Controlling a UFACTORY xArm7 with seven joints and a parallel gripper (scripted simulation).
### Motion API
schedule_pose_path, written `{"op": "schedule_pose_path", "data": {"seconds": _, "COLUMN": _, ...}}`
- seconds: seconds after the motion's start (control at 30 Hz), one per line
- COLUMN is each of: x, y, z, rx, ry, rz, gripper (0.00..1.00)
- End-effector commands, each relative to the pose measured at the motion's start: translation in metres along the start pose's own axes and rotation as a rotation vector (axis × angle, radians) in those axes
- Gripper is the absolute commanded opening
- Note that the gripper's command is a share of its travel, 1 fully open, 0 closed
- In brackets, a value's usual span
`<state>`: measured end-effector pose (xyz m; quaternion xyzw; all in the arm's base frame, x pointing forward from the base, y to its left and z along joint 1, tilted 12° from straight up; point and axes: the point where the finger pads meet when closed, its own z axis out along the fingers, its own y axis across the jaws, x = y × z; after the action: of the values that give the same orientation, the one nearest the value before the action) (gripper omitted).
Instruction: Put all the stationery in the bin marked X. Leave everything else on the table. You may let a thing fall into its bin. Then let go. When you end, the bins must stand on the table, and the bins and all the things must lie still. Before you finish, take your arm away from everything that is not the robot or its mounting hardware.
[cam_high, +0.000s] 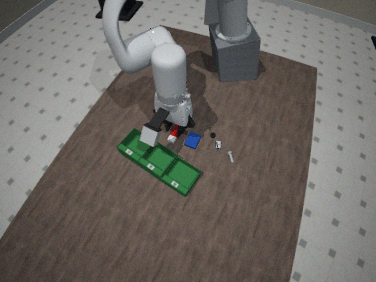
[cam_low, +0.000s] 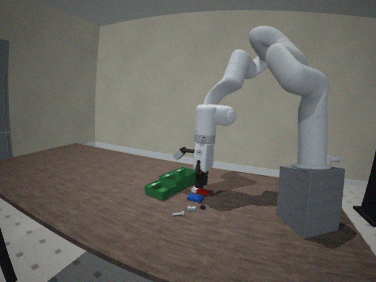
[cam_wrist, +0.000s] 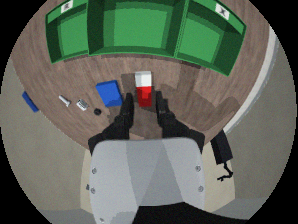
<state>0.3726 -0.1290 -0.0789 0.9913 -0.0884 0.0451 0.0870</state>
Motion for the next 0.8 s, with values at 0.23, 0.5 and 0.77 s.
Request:
{"op": "schedule_pose_path", "data": {"seconds": 0.23, "x": 0.003, "y": 0.0, "z": 0.014, "rx": -0.002, "ry": 0.009, "rz": 0.001, "gripper": 0.38}}
{"op": "schedule_pose_path", "data": {"seconds": 0.5, "x": 0.002, "y": 0.0, "z": 0.023, "rx": -0.002, "ry": 0.009, "rz": 0.001, "gripper": 0.38}}
{"op": "schedule_pose_path", "data": {"seconds": 0.77, "x": 0.002, "y": 0.0, "z": 0.023, "rx": -0.002, "ry": 0.009, "rz": 0.001, "gripper": 0.38}}
